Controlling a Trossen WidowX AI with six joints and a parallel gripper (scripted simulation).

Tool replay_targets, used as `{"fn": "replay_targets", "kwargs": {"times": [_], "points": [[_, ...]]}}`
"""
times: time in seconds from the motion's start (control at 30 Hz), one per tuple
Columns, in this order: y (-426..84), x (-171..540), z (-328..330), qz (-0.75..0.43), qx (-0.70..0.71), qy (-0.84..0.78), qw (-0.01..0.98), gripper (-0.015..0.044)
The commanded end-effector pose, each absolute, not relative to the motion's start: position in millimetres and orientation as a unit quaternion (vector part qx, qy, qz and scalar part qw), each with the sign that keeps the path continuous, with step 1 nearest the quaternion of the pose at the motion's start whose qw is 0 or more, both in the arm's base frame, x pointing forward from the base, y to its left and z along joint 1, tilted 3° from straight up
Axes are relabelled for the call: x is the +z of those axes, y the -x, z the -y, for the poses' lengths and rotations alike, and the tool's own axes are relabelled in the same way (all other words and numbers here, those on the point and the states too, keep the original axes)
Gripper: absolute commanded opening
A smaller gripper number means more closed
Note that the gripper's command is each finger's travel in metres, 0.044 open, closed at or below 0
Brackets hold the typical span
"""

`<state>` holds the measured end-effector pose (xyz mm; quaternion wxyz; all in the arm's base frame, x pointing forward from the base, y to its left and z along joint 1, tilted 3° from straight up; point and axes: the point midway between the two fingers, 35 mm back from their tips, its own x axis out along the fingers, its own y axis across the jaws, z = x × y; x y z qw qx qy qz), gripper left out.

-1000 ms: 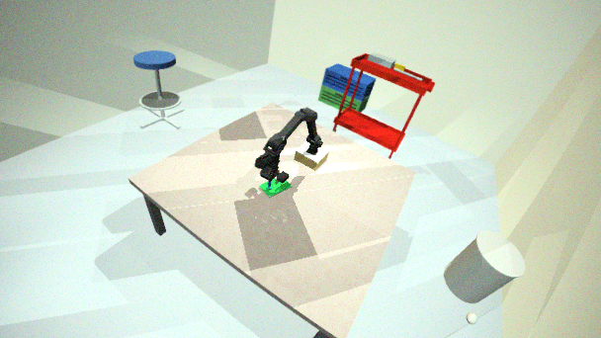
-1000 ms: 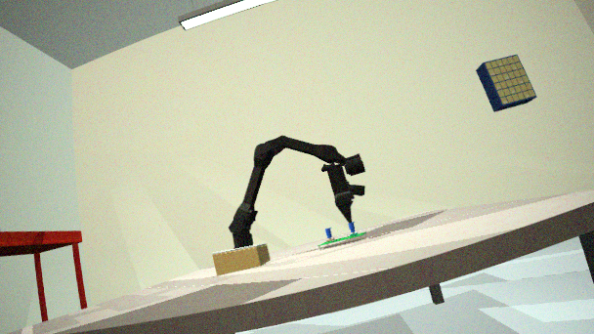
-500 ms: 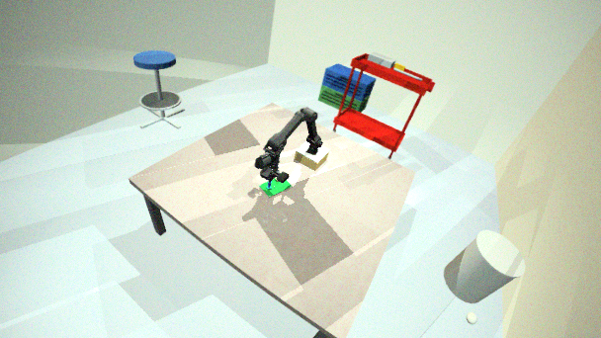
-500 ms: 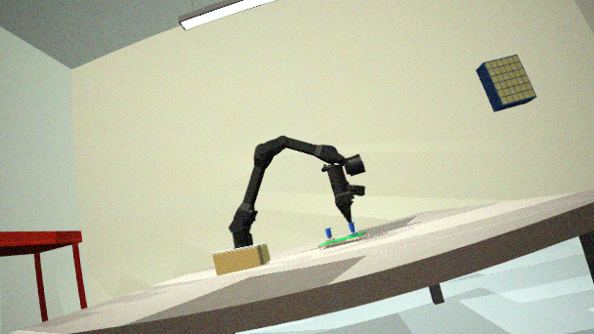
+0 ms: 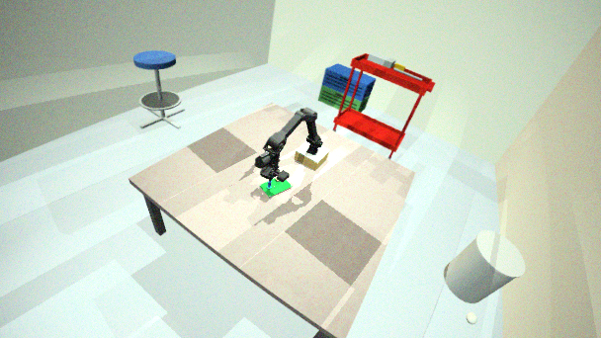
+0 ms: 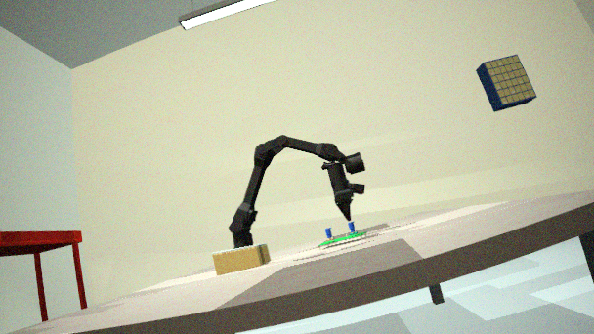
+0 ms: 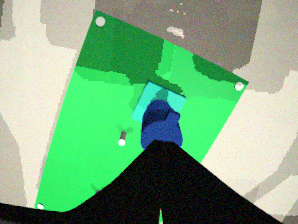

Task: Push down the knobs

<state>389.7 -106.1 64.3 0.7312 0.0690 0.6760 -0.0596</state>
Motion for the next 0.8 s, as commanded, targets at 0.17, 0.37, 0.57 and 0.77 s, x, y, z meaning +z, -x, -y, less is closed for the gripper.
{"fn": "replay_targets", "kwargs": {"times": [0.17, 0.37, 0.57, 0.77], "points": [[-389.6, 68.0, 106.2, -0.676, -0.06, -0.069, 0.732, 0.0079], [-388.0, 68.7, 105.6, -0.676, -0.06, -0.069, 0.732, 0.0236], [-332.5, 85.1, 87.0, -0.676, -0.06, -0.07, 0.731, 0.0394], [-270.0, 83.9, 65.4, -0.671, -0.067, -0.081, 0.734, 0.044]]}}
